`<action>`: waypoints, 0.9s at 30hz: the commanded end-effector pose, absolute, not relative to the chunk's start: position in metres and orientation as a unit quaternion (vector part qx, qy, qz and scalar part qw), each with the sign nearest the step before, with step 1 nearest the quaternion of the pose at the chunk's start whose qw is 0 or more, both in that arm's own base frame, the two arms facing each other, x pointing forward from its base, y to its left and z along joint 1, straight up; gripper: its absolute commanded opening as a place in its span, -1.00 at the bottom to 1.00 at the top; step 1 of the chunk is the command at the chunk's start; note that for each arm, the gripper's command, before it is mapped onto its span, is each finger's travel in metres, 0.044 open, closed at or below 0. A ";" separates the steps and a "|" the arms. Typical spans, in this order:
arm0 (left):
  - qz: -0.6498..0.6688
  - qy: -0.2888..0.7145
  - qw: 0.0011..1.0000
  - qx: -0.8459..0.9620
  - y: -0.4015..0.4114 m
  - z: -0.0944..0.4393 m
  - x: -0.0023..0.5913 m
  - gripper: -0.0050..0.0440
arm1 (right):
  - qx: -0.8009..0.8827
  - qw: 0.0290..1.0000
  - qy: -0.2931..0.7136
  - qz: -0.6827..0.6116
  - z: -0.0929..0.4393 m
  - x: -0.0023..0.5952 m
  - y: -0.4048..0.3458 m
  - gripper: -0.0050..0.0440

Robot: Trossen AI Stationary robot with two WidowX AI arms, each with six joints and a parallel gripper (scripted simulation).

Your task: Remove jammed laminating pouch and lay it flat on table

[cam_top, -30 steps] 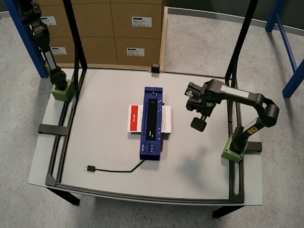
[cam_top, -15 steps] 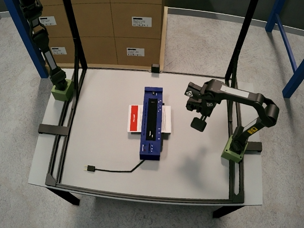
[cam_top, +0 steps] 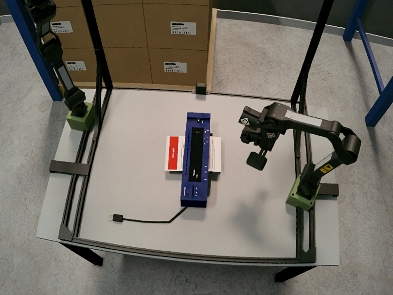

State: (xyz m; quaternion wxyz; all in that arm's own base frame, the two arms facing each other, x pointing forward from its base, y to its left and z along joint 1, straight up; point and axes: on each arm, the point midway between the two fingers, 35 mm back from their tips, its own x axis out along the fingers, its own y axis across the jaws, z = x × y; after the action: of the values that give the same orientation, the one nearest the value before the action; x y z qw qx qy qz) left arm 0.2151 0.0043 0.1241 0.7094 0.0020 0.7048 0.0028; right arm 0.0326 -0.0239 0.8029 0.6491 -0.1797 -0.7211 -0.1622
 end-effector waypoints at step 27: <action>0.003 0.698 0.716 0.002 0.004 0.129 0.217 1.00 | -0.132 0.830 -0.487 -0.238 0.750 0.210 -0.132 1.00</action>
State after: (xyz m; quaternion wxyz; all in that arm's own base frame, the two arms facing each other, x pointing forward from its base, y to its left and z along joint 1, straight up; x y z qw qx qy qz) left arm 0.2151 0.0043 0.1241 0.7094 0.0020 0.7048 0.0028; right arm 0.2112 -0.1342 0.7464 0.8306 -0.1280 -0.4878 -0.2360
